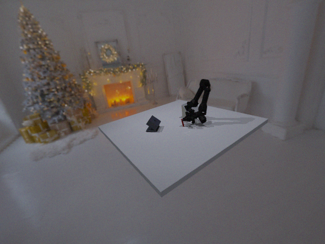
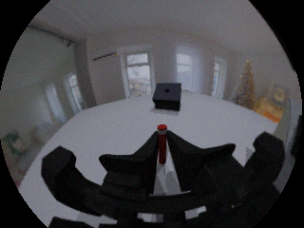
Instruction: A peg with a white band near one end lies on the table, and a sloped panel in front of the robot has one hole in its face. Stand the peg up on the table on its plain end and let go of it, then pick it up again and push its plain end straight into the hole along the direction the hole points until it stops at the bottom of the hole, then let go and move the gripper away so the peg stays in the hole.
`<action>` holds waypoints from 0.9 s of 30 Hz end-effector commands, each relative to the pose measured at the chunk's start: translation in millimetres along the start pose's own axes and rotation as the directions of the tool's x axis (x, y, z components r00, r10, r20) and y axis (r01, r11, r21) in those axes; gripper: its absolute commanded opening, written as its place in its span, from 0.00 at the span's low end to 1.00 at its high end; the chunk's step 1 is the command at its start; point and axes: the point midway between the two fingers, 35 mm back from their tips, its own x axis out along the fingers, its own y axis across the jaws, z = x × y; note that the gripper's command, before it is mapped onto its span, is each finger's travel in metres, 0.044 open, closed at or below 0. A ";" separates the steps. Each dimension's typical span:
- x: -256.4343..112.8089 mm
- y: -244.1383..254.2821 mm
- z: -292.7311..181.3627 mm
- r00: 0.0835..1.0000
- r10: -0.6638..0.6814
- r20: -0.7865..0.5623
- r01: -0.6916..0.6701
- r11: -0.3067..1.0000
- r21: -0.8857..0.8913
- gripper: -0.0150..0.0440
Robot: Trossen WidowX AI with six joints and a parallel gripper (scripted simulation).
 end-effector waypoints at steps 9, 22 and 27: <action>-2.1 -0.3 -2.5 1.000 0.000 0.011 0.000 1.000 0.001 0.34; -3.7 -0.6 -3.5 1.000 0.001 0.031 -0.001 1.000 0.001 0.34; -4.3 -0.7 -3.9 0.999 0.002 0.039 -0.002 1.000 0.001 0.34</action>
